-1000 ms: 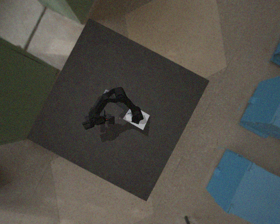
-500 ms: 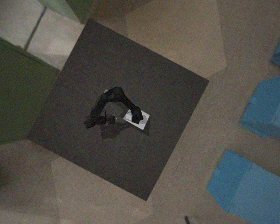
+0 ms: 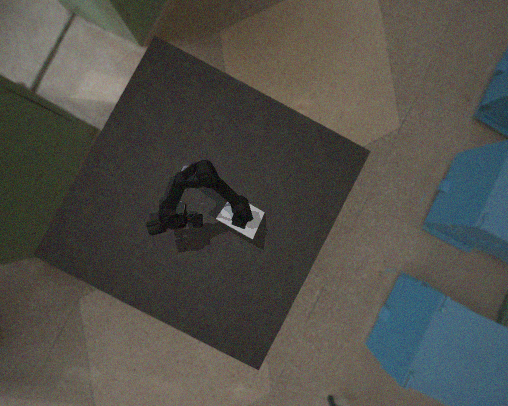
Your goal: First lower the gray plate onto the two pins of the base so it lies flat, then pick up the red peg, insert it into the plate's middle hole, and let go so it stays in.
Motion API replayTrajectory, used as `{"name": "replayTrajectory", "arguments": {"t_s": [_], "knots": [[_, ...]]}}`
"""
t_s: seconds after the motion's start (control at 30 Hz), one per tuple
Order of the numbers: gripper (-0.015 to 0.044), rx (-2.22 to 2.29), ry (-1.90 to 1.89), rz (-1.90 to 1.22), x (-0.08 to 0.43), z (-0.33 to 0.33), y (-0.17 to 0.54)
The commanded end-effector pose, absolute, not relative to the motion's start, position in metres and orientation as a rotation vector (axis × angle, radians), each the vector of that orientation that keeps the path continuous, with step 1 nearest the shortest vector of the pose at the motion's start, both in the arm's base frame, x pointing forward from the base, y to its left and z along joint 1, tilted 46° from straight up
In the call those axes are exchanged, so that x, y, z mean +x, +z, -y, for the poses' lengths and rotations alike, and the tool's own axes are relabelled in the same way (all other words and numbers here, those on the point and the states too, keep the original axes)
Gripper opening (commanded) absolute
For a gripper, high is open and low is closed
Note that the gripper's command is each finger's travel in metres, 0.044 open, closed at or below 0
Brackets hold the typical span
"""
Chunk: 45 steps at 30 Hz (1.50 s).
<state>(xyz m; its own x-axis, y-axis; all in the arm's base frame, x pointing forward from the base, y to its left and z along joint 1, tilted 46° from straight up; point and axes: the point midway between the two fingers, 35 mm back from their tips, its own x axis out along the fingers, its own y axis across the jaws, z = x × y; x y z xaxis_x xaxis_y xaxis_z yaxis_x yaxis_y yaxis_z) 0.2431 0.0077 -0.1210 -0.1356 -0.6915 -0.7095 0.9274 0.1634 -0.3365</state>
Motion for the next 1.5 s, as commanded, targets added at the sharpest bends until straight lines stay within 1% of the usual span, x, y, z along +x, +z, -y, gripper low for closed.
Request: {"name": "replayTrajectory", "arguments": {"t_s": [0.0,0.43,0.53,0.83,1.47], "knots": [[0.0361,0.313,-1.434,-0.94,0.242,-0.006,-0.123],[0.002,0.313,-1.434,-0.94,0.242,-0.006,-0.123],[0.0,0.313,-1.434,-0.94,0.242,-0.006,-0.123],[0.0,0.314,-1.433,-0.941,0.243,-0.009,-0.12],[0.0,0.318,-1.43,-0.945,0.256,-0.05,-0.082]]}}
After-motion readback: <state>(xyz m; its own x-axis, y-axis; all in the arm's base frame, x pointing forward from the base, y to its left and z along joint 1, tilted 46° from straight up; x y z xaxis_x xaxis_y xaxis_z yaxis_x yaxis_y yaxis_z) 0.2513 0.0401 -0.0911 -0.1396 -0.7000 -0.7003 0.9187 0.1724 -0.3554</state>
